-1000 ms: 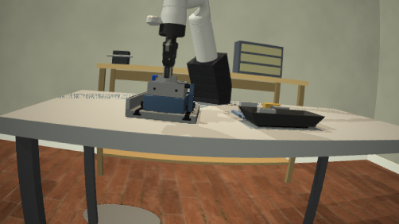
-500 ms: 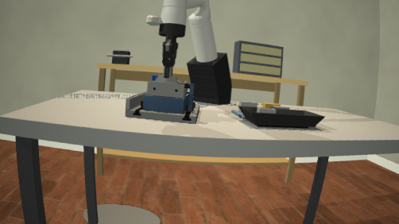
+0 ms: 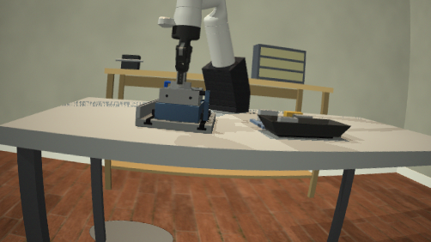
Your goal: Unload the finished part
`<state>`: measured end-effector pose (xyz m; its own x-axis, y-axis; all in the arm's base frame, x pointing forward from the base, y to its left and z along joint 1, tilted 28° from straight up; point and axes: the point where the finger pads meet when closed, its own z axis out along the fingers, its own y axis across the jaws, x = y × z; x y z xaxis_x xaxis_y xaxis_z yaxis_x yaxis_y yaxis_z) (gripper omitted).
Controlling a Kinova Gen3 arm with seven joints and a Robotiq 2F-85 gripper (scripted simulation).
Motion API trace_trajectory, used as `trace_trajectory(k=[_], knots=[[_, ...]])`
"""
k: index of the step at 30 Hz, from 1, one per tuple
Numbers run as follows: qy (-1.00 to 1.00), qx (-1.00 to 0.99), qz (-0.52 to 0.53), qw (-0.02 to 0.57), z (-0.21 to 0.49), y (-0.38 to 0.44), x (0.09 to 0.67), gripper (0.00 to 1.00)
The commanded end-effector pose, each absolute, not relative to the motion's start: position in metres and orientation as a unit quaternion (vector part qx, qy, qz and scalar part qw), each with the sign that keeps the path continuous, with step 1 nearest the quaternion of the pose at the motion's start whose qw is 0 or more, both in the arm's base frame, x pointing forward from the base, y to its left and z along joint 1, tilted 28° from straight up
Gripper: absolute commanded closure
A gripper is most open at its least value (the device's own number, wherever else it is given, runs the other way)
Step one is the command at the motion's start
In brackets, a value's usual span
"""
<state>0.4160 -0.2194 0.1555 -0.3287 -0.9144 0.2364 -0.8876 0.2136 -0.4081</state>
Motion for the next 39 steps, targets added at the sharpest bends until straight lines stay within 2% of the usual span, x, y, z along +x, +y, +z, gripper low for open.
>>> trace_trajectory(k=[1, 39], knots=[[0.778, -0.579, -0.242, 0.028, 0.156, -0.219, 0.416, 1.00], [0.778, -0.579, -0.242, 0.028, 0.189, -0.206, 0.404, 1.00]])
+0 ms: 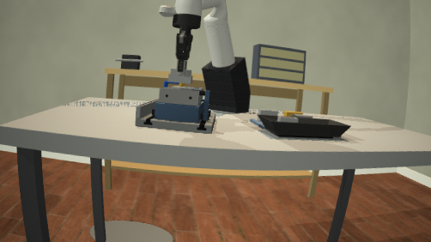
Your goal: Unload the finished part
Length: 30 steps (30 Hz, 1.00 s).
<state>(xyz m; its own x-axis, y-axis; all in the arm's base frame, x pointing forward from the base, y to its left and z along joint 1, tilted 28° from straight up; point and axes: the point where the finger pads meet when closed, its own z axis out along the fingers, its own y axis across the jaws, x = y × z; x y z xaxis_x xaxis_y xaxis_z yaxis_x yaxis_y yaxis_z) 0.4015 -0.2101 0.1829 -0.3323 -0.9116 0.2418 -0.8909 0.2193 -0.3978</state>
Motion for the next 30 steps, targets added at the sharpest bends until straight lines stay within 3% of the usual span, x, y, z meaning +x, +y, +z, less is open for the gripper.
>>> trace_trajectory(k=[1, 30], knots=[[0.778, -0.579, -0.242, 0.028, 0.190, -0.206, 0.404, 1.00], [0.777, -0.582, -0.240, 0.027, 0.194, -0.194, 0.411, 1.00]])
